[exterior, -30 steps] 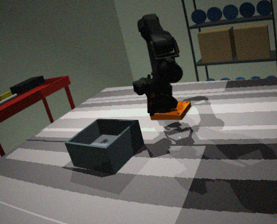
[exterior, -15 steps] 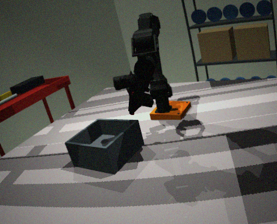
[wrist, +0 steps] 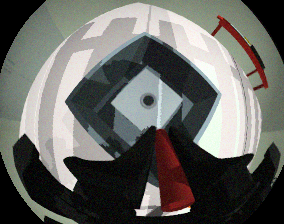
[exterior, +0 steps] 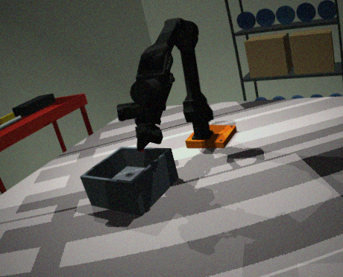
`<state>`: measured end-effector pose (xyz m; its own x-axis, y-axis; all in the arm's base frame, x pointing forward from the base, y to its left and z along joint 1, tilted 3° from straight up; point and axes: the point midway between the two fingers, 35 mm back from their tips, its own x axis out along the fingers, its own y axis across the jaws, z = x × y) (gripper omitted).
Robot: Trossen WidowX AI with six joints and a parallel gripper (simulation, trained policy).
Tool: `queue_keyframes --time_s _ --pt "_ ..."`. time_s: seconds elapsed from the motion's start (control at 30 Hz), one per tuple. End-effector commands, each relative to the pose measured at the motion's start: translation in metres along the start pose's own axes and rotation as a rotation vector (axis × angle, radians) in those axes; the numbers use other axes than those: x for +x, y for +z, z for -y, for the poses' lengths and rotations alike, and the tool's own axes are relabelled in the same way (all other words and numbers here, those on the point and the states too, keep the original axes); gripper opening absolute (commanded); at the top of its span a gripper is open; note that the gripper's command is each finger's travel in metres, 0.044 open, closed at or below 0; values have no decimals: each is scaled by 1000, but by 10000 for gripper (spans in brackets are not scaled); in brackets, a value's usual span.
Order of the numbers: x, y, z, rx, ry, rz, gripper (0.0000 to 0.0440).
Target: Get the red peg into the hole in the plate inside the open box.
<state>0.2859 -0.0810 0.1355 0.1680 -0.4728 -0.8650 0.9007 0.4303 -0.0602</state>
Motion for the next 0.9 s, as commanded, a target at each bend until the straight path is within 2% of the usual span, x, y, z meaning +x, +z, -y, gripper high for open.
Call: queue_keyframes --time_s 0.0,0.37,0.67,0.77,0.87 --pt "13 11 -3 -5 8 -7 0" --pt "46 27 -8 -85 45 -50 0" --pt "69 24 -13 -181 79 -100 1" --pt "76 20 -13 -214 85 -125 33" --pt "82 17 -13 -238 89 -148 100"
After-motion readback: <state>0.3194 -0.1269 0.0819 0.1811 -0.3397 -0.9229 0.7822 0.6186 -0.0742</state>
